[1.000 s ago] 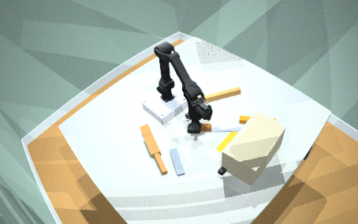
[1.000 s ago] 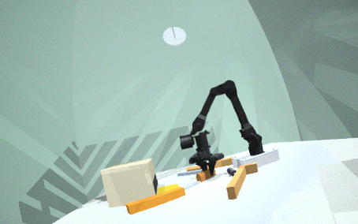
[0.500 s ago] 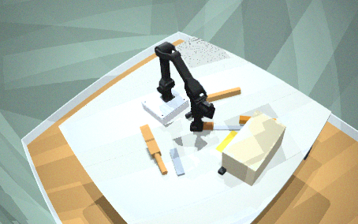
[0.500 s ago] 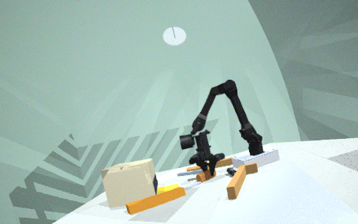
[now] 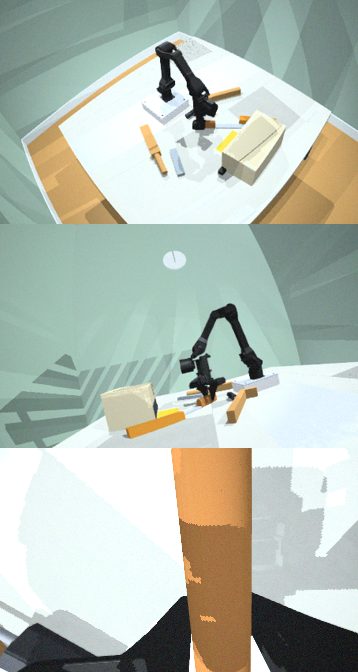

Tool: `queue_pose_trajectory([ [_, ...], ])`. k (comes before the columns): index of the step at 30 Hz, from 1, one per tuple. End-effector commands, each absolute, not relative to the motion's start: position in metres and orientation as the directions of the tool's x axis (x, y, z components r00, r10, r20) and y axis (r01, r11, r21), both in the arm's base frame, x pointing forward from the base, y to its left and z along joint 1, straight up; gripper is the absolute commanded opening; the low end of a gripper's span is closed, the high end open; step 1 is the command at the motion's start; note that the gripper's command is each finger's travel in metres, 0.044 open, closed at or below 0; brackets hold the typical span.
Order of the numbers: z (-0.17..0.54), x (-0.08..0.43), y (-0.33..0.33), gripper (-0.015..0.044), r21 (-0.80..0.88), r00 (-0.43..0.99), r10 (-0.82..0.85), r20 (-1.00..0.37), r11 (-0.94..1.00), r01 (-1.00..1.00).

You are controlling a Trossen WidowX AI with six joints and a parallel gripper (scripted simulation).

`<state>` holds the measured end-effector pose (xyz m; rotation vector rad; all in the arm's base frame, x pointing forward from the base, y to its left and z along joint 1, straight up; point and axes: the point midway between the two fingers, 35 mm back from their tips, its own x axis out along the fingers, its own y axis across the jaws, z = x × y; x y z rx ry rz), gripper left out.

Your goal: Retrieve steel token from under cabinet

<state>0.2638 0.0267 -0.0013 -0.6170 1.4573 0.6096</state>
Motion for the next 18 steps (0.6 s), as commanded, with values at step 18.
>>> queue_pose_trajectory([
  [18, -0.001, 0.262, 0.048, 0.0, -0.013, 0.027, 0.009, -1.0, 0.706, -0.708],
])
